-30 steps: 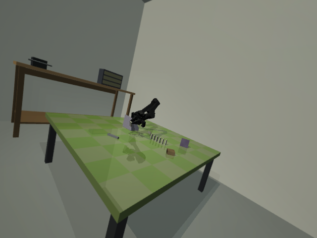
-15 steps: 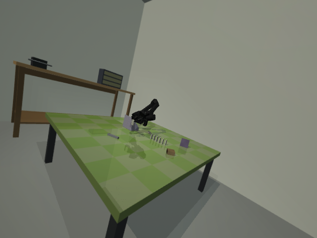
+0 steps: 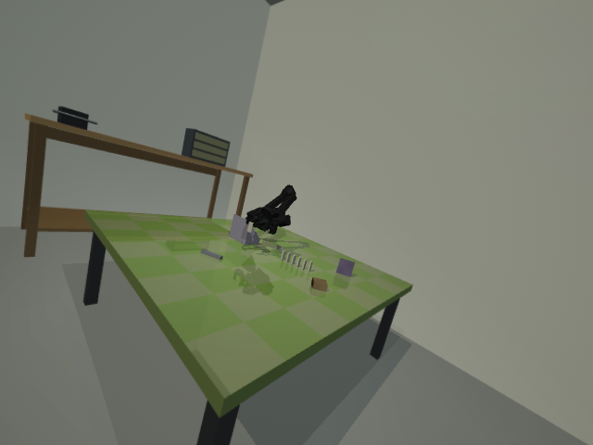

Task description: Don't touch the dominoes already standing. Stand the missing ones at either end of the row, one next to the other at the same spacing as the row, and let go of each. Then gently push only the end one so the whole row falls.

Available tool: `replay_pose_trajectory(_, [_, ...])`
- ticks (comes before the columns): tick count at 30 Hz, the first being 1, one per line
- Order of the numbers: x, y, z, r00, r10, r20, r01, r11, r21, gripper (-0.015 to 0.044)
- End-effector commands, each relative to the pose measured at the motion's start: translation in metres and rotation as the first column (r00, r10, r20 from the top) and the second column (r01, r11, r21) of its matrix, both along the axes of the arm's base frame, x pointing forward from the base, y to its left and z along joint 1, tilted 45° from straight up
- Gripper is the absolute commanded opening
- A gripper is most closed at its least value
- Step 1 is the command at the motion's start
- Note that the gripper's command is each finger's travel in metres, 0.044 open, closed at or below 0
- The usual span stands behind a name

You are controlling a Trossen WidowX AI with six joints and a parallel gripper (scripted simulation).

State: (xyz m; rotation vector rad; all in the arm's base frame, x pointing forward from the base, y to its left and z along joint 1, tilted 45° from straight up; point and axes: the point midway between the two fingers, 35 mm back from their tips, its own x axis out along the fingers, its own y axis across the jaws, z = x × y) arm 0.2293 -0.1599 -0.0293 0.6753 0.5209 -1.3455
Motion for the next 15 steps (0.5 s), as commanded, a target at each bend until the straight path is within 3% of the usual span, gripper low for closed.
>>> replay_pose_trajectory(1, [-0.001, 0.000, 0.000, 1.000, -0.006, 0.003, 0.006, 1.000, -0.002, 0.0107])
replay_pose_trajectory(15, [0.004, 0.016, -0.017, 1.000, -0.007, 0.001, 0.007, 1.000, 0.010, 0.0107])
